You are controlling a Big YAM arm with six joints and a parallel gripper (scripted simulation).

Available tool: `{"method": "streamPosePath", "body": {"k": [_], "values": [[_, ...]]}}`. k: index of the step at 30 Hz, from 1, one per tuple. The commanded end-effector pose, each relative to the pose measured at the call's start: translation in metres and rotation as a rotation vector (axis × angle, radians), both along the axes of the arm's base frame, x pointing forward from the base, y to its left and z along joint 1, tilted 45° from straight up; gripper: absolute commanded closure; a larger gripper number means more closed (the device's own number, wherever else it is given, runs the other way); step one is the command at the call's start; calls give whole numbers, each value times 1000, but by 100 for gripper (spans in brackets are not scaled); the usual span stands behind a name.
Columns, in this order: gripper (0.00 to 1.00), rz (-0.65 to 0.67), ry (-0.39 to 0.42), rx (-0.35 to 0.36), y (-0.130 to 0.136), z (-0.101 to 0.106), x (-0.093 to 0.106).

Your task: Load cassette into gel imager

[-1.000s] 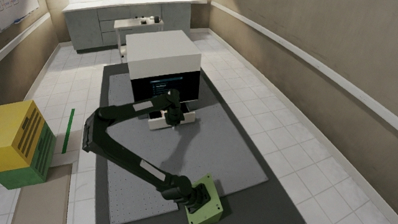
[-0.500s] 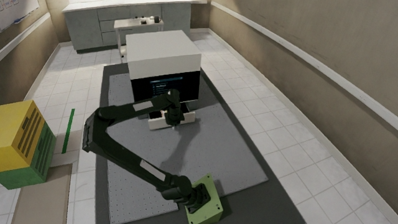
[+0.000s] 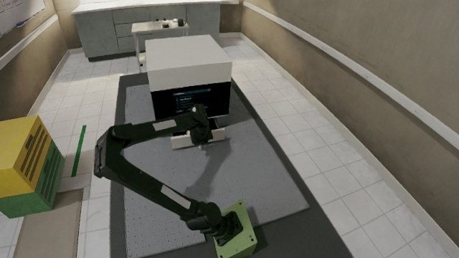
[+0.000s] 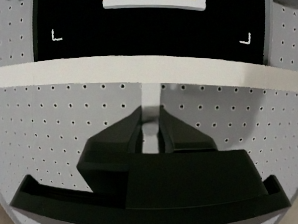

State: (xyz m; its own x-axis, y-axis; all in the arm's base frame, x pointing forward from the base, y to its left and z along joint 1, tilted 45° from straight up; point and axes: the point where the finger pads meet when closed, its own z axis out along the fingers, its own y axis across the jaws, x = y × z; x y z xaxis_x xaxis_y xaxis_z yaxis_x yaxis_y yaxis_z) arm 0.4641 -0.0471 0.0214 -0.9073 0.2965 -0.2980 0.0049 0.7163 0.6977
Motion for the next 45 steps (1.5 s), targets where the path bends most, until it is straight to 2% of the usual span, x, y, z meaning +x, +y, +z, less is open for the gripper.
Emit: {"method": "streamPosePath", "body": {"k": [1, 2, 3, 9, 35, 45], "values": [[92, -44, -35, 0, 6, -1, 14], [92, -44, -24, 4, 6, -6, 14], [92, -44, -63, -9, 0, 7, 33], [92, -43, -66, -10, -1, 9, 43], [92, -43, -66, -9, -3, 11, 72], [92, -43, -66, -9, -3, 11, 72]]}}
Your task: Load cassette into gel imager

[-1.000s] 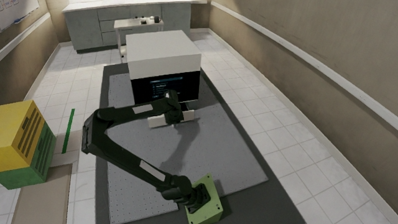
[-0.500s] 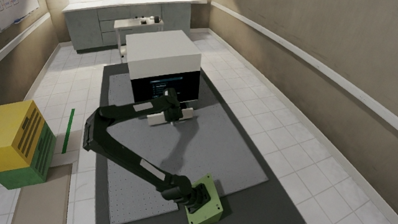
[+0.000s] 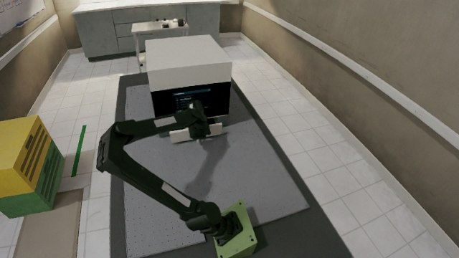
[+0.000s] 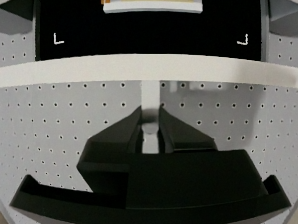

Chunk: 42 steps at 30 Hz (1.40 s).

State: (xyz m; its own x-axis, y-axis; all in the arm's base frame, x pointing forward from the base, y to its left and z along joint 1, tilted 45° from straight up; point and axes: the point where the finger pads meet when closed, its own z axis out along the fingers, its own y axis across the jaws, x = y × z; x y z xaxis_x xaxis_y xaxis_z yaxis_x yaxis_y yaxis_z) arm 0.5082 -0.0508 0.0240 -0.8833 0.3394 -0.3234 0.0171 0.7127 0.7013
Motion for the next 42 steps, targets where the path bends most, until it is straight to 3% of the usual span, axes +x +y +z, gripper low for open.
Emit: {"method": "streamPosePath", "body": {"k": [1, 34, 35, 36, 38, 39, 41, 42], "values": [[92, 3, -36, -15, 1, 8, 28], [92, 3, -36, -15, 1, 8, 28], [92, -21, -18, -1, 7, -6, 10], [92, -44, -71, -10, 6, 8, 14], [92, -89, -120, -10, 6, 10, 17], [92, -89, -95, -4, 7, -2, 16], [92, -89, -89, -2, 7, -5, 18], [92, -89, -131, -13, 0, 10, 38]]}}
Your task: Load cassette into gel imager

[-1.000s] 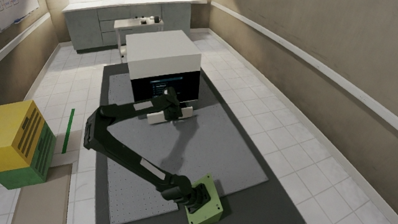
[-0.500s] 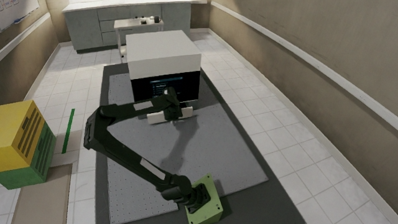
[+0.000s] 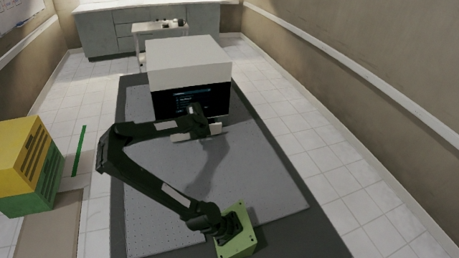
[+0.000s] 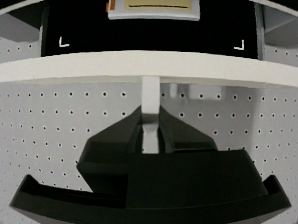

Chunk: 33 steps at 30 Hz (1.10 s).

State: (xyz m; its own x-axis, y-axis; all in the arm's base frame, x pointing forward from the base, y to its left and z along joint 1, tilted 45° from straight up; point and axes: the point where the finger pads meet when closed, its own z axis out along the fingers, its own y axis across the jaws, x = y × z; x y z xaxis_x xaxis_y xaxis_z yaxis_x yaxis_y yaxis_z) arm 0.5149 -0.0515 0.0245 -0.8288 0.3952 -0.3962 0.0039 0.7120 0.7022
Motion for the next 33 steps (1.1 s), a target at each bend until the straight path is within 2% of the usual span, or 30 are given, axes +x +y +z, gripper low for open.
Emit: {"method": "streamPosePath", "body": {"k": [1, 33], "values": [[92, -24, -45, -14, 1, 9, 33], [92, -24, -40, -11, -1, 11, 67]]}}
